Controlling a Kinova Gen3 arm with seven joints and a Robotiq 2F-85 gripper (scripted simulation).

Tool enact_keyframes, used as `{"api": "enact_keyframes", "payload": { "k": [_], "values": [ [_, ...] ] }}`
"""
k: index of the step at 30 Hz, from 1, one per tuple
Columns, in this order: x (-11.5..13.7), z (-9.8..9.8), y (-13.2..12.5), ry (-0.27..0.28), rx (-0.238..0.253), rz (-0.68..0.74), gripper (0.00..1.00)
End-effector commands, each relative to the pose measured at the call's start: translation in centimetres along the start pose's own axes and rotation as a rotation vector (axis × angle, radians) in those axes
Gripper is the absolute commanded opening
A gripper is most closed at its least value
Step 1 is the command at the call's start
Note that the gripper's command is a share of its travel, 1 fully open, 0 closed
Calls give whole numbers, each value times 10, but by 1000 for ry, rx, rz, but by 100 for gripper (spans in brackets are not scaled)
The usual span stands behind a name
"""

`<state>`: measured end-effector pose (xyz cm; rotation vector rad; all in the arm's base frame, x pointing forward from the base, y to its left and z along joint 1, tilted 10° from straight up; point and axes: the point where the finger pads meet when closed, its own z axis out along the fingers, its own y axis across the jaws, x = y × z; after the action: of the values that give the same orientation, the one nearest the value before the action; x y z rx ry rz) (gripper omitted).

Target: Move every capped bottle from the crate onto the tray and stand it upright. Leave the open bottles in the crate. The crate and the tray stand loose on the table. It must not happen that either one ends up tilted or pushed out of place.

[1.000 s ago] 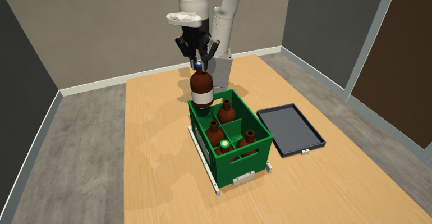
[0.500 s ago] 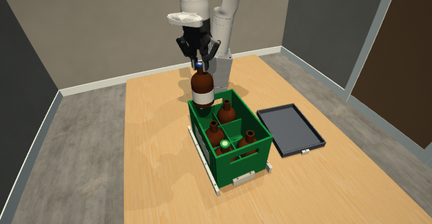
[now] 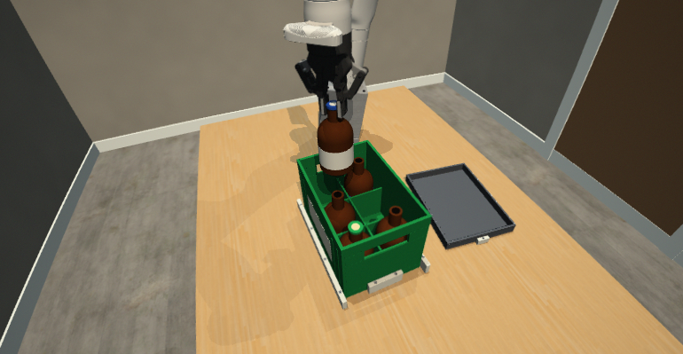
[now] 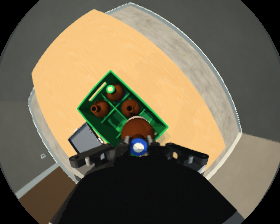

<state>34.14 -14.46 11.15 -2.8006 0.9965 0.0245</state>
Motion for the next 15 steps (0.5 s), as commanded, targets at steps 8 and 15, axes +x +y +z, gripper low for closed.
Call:
{"api": "enact_keyframes", "payload": {
  "k": [8, 15],
  "values": [
    [-10, 0, -14, 0, -1, -6, 0],
    [-17, 0, -23, -1, -2, -10, 0]
  ]
}}
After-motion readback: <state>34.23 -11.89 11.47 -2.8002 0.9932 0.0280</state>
